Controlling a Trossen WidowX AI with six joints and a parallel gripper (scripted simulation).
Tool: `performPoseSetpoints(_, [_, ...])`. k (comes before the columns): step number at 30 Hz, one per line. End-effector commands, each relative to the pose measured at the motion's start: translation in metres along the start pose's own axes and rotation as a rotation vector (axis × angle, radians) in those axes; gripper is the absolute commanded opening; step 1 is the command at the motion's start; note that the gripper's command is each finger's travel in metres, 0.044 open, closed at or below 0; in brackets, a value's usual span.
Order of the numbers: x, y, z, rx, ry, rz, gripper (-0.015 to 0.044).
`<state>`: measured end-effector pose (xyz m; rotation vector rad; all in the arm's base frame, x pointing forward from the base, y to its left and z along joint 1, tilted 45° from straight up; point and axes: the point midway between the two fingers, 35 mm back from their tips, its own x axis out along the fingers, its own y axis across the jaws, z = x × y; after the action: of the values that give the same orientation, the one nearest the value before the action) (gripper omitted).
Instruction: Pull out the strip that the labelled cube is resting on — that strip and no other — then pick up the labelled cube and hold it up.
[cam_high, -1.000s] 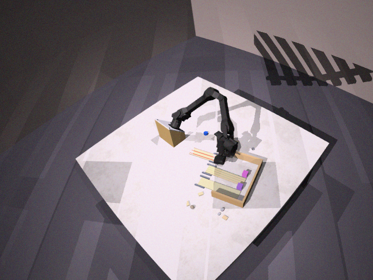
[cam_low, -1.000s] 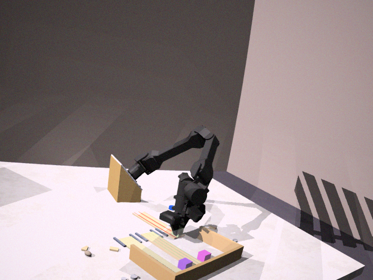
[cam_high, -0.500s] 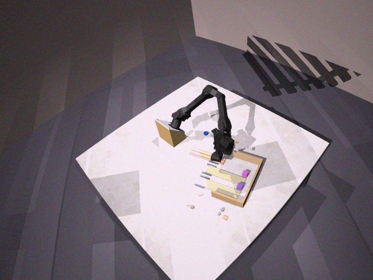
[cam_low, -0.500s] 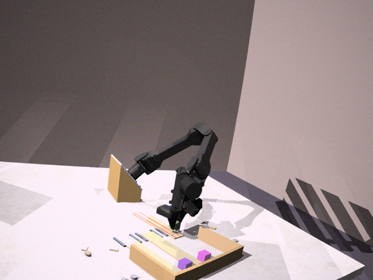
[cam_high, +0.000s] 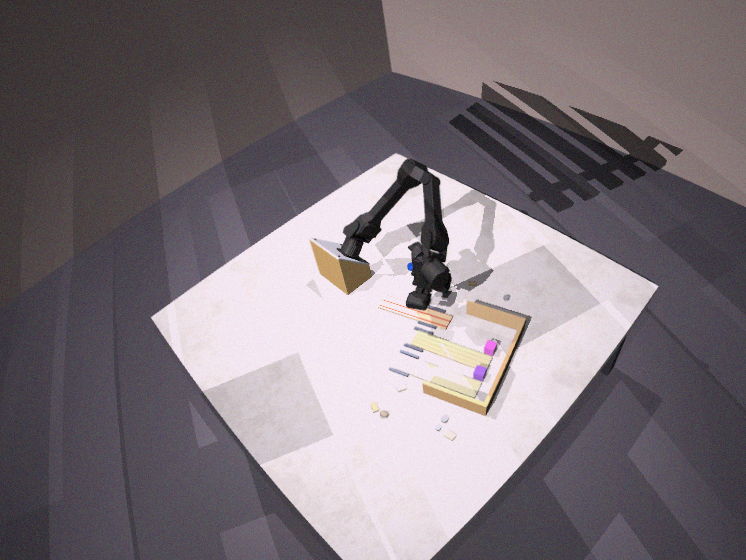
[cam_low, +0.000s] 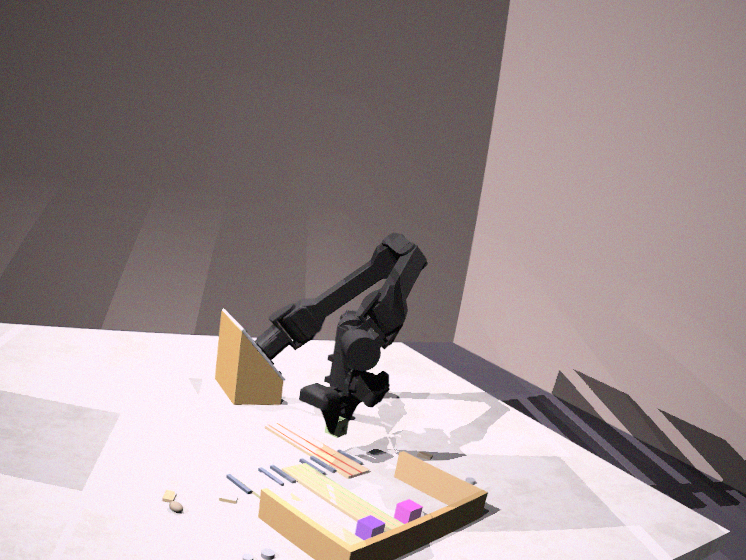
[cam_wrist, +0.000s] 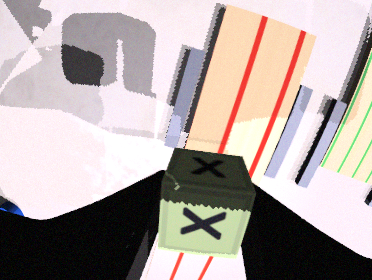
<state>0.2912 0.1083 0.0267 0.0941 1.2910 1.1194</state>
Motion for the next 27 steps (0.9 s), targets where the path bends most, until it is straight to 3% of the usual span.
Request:
performPoseSetpoints(1, [-0.002, 0.002, -0.008, -0.003, -0.002, -0.007, 0.0])
performPoseSetpoints(9, [-0.037, 0.002, -0.008, -0.002, -0.001, -0.008, 0.0])
performPoseSetpoints(27, [-0.038, 0.002, -0.008, -0.002, -0.001, -0.008, 0.0])
